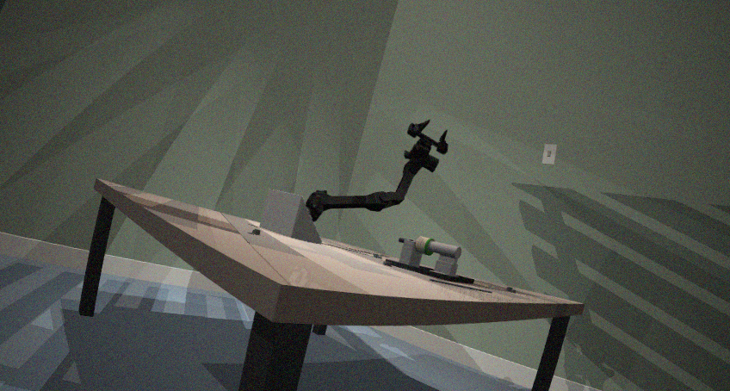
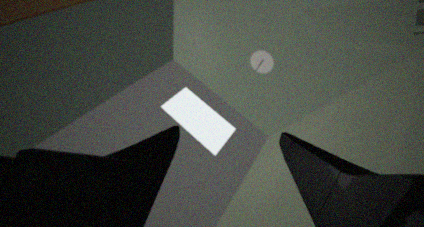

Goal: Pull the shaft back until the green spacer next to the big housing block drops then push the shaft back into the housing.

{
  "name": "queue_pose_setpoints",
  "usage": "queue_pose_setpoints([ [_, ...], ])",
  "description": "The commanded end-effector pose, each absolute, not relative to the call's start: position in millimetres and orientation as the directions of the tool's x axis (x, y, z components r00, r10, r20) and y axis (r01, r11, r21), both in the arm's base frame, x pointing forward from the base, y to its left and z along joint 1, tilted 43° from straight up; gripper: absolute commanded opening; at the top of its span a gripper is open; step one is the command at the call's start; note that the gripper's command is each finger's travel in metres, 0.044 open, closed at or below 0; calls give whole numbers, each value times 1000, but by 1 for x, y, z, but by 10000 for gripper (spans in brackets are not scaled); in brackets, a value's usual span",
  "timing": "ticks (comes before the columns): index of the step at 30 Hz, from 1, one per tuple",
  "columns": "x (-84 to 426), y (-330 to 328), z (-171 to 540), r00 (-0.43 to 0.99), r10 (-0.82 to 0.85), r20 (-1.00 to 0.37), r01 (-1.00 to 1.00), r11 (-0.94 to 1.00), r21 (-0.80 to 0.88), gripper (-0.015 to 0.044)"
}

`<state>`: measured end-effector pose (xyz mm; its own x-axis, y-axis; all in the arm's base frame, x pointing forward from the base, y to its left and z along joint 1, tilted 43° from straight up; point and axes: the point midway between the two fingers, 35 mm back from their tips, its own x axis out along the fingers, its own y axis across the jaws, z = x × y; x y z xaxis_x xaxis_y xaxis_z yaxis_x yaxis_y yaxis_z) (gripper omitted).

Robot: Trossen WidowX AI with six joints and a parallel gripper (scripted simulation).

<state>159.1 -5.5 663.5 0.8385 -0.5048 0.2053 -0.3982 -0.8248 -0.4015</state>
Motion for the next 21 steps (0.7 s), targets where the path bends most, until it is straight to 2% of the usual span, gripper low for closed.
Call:
queue_pose_setpoints([
  [1, 158, -6, 663, 840, -501, 207, -393, -826, -404, 426],
  [2, 155, -9, 663, 846, -491, 210, -379, -829, -410, 440],
  [11, 136, -70, 646, 915, -317, 250, -145, -836, -529, 440],
  [21, 177, -124, 590, 966, -131, 222, 49, -753, -656, 440],
])
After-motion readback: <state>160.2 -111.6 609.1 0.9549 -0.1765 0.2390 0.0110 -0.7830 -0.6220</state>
